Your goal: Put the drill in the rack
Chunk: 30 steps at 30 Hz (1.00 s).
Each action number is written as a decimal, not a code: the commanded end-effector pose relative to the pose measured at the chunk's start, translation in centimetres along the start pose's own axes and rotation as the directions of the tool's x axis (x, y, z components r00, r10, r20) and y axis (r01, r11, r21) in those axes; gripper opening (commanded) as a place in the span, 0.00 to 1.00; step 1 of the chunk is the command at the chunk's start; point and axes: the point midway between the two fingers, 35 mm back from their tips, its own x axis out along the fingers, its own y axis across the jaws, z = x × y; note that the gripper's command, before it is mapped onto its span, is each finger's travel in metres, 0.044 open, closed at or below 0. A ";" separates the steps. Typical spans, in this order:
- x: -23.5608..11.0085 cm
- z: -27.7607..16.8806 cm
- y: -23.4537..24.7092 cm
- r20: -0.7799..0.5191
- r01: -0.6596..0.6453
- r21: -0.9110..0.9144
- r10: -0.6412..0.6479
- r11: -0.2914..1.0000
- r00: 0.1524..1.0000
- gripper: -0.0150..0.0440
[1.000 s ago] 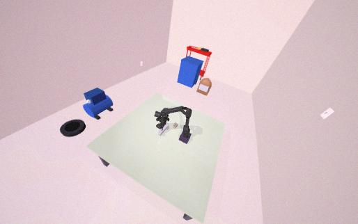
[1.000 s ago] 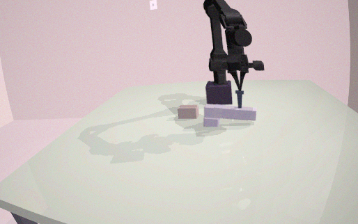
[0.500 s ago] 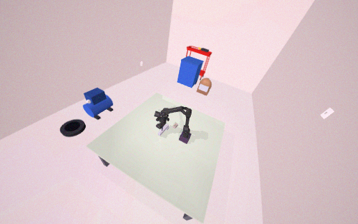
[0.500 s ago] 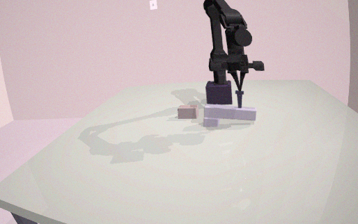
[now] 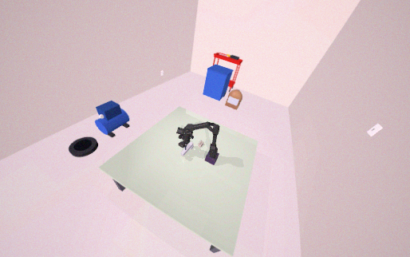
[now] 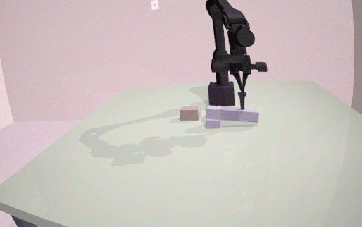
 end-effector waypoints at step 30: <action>2.1 -1.0 -0.1 -0.026 0.004 0.002 -0.004 1.000 1.000 0.25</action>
